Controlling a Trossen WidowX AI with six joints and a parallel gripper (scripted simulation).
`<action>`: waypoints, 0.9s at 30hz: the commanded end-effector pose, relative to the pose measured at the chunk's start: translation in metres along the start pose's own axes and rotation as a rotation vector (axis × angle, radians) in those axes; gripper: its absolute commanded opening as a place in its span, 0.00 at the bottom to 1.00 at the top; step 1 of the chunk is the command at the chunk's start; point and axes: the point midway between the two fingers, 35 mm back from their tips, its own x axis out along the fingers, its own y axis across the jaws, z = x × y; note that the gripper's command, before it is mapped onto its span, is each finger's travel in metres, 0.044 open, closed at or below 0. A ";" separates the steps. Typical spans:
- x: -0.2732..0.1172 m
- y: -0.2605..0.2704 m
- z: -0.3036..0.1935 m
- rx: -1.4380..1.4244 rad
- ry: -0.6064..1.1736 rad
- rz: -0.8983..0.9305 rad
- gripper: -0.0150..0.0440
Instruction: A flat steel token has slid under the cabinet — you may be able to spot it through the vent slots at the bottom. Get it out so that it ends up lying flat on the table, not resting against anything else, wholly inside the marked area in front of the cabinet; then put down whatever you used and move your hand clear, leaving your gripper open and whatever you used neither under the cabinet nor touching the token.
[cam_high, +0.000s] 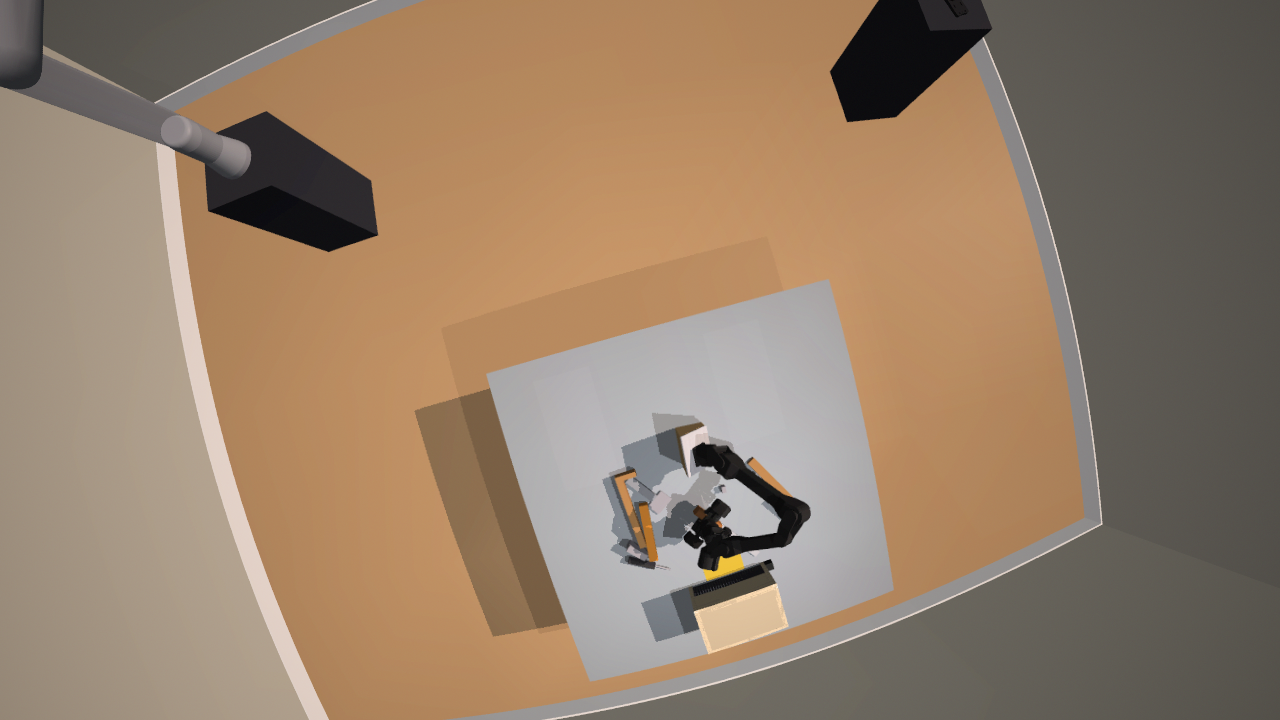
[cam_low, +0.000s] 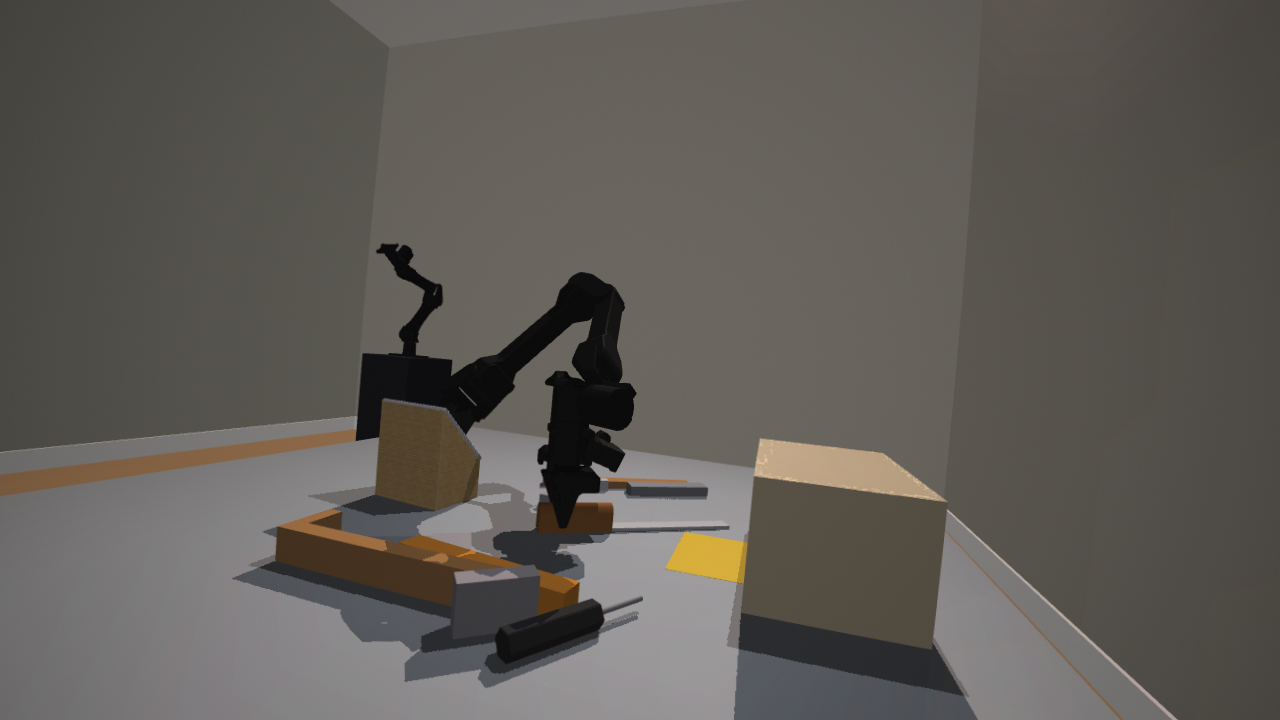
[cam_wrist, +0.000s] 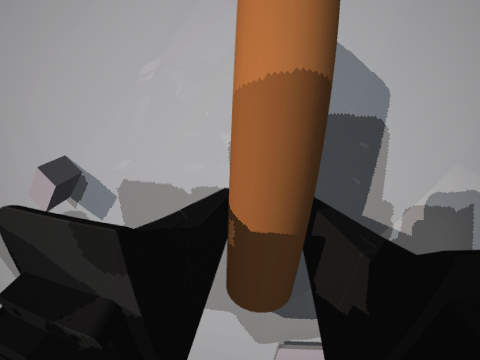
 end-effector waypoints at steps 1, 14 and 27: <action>-0.001 -0.006 -0.003 -0.001 -0.001 -0.006 0.25; -0.002 -0.016 -0.012 -0.002 -0.001 -0.007 0.25; -0.002 -0.026 -0.021 -0.002 0.000 -0.007 0.25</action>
